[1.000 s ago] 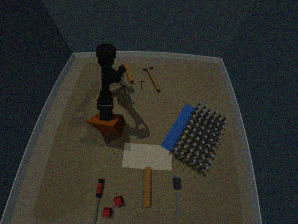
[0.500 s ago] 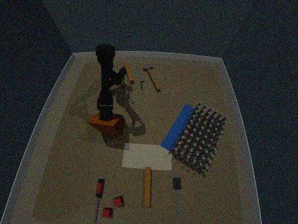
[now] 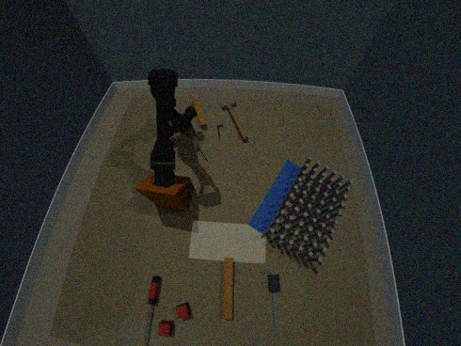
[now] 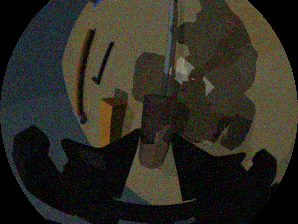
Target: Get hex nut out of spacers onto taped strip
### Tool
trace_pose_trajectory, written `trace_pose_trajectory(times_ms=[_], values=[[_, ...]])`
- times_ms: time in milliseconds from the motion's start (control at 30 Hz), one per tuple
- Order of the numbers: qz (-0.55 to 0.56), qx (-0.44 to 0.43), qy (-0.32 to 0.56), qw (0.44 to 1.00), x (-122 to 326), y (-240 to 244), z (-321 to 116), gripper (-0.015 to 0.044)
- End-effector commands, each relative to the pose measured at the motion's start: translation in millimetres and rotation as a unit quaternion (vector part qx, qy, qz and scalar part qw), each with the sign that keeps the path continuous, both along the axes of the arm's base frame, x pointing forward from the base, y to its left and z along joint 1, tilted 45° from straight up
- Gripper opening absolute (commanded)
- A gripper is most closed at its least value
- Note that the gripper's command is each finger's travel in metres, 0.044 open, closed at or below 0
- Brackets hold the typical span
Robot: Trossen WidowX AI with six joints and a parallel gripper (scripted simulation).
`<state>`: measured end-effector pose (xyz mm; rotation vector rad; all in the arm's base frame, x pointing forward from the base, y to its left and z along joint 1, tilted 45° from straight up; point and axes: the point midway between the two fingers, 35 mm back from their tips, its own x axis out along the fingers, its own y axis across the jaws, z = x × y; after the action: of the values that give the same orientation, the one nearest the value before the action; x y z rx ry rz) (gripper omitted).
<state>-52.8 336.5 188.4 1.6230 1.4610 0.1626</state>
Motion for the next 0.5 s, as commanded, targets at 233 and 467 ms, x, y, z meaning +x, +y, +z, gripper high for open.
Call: trace_pose_trajectory(times_ms=[233,467], values=[[0.001,0.000,0.001,1.000,-0.8,-20.0,21.6,0.0000],[0.000,0.000,0.001,1.000,2.0,-42.9,42.0,0.0000]])
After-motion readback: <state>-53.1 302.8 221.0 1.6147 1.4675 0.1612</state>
